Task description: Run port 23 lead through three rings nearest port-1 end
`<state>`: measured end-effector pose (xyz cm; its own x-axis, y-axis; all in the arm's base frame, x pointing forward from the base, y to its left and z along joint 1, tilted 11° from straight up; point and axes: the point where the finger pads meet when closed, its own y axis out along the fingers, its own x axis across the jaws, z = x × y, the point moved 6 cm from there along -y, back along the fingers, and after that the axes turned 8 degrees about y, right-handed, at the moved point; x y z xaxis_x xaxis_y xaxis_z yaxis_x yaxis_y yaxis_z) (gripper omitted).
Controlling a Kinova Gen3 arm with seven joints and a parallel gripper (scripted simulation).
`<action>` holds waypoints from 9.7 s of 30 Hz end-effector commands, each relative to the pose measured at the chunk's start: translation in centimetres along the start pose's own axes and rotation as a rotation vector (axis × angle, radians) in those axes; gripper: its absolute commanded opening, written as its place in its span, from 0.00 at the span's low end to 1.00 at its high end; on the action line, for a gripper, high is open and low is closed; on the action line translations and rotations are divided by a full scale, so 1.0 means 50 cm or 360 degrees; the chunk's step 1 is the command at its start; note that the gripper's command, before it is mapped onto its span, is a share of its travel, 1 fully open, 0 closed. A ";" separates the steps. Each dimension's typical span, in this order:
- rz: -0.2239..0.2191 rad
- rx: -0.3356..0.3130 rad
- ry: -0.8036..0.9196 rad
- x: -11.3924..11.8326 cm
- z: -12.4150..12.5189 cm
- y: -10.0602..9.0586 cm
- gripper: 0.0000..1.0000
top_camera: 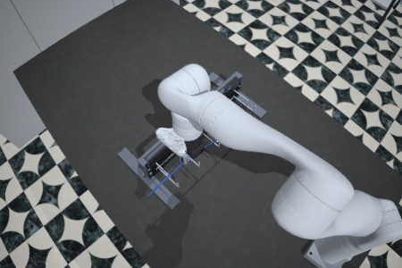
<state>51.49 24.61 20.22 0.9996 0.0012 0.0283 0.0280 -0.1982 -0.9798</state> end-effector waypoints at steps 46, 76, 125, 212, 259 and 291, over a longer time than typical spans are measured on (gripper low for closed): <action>-0.0007 0.0015 -0.0011 0.000 0.011 -0.007 0.00; -0.0007 0.0015 -0.0011 0.000 0.011 -0.006 0.00; -0.0007 0.0015 -0.0011 0.000 0.012 0.108 0.00; -0.0007 0.0015 -0.0011 0.074 0.024 0.189 0.00; -0.0007 0.0015 -0.0011 0.080 0.025 0.189 0.67; -0.0007 0.0015 -0.0011 0.080 0.024 0.148 0.67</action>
<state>55.54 24.04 12.07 0.9997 0.0055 0.0236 0.0242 -0.1947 -0.9806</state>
